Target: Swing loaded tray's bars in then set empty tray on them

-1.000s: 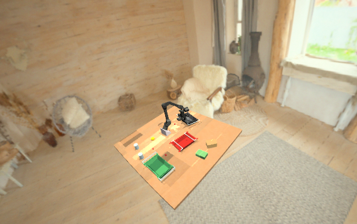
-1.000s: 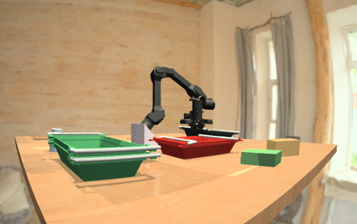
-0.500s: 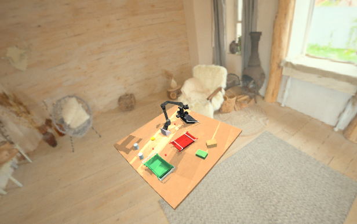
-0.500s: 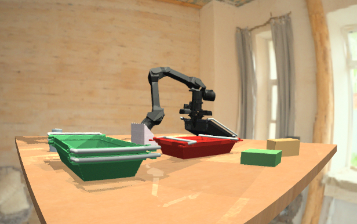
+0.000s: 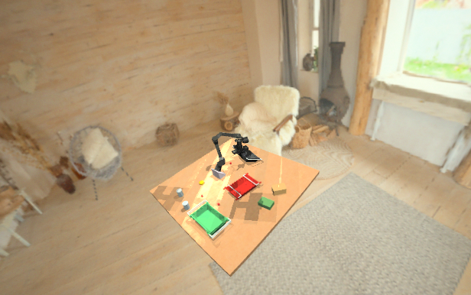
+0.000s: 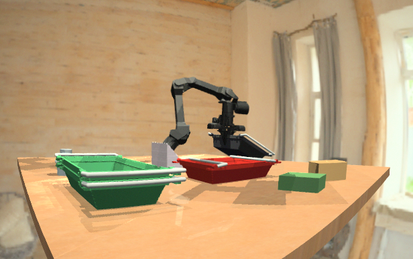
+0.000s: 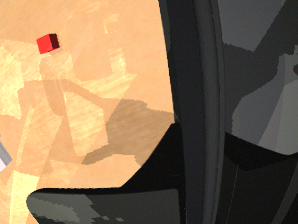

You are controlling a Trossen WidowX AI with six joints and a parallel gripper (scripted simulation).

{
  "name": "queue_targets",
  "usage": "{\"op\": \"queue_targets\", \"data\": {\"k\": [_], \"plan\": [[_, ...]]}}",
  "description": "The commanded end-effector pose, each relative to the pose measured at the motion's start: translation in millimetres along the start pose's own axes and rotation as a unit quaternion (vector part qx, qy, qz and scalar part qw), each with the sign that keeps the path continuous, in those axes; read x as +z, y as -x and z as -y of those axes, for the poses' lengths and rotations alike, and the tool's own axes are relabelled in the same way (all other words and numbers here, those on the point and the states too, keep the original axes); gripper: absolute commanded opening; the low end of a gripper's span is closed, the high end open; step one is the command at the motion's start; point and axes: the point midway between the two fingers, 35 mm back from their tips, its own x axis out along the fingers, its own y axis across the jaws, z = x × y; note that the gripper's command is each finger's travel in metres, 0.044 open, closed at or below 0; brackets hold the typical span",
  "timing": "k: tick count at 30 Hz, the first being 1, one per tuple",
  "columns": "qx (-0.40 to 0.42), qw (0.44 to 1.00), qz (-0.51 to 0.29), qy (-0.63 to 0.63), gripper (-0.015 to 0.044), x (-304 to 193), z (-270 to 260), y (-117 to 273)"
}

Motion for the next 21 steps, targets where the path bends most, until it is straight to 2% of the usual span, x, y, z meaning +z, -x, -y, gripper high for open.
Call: {"op": "queue_targets", "data": {"k": [1, 5, 21], "plan": [[-0.017, 1.0, -0.003, 0.007, 0.0, 0, 7, 22], [-0.018, 1.0, -0.003, 0.007, 0.0, 1, 6, 33], [-0.018, 1.0, -0.003, 0.007, 0.0, 1, 6, 33]]}}
